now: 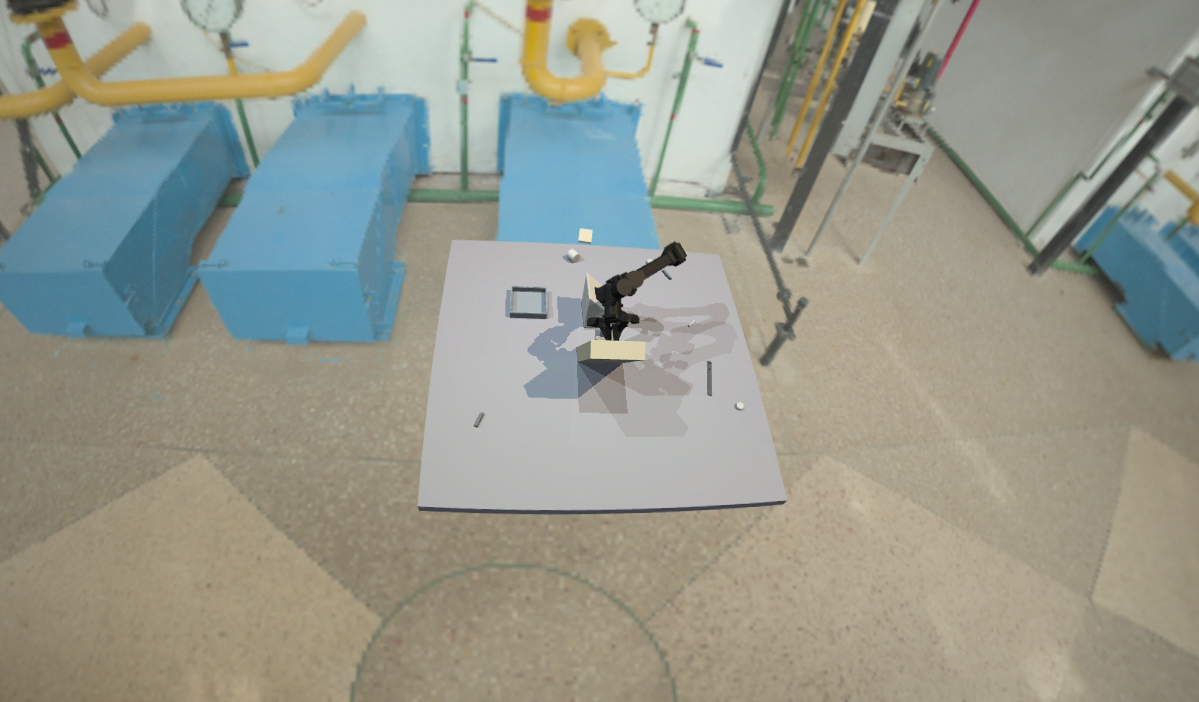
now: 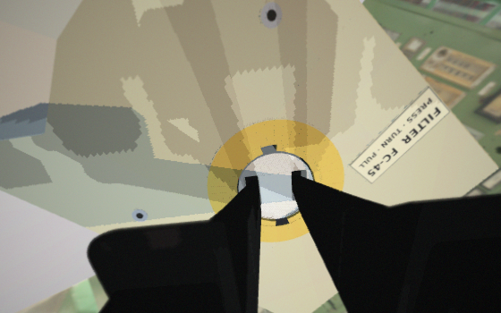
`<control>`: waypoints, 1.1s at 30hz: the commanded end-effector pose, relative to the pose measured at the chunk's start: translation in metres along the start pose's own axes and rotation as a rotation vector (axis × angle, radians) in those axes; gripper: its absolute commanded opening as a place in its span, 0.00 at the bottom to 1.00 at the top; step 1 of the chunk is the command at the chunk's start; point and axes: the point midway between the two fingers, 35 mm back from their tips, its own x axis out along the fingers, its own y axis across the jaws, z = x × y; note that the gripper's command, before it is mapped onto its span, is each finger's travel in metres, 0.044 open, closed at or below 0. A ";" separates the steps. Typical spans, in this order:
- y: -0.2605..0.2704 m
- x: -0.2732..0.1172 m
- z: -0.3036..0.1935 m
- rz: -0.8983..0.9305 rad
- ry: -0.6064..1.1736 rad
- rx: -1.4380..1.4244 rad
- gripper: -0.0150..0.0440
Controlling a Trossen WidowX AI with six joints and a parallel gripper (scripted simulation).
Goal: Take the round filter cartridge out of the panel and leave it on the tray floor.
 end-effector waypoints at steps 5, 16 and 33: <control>-0.001 0.024 0.004 0.030 -0.020 -0.024 0.44; -0.001 0.025 0.004 0.030 -0.020 -0.024 0.44; -0.001 0.027 0.004 0.030 -0.020 -0.024 0.44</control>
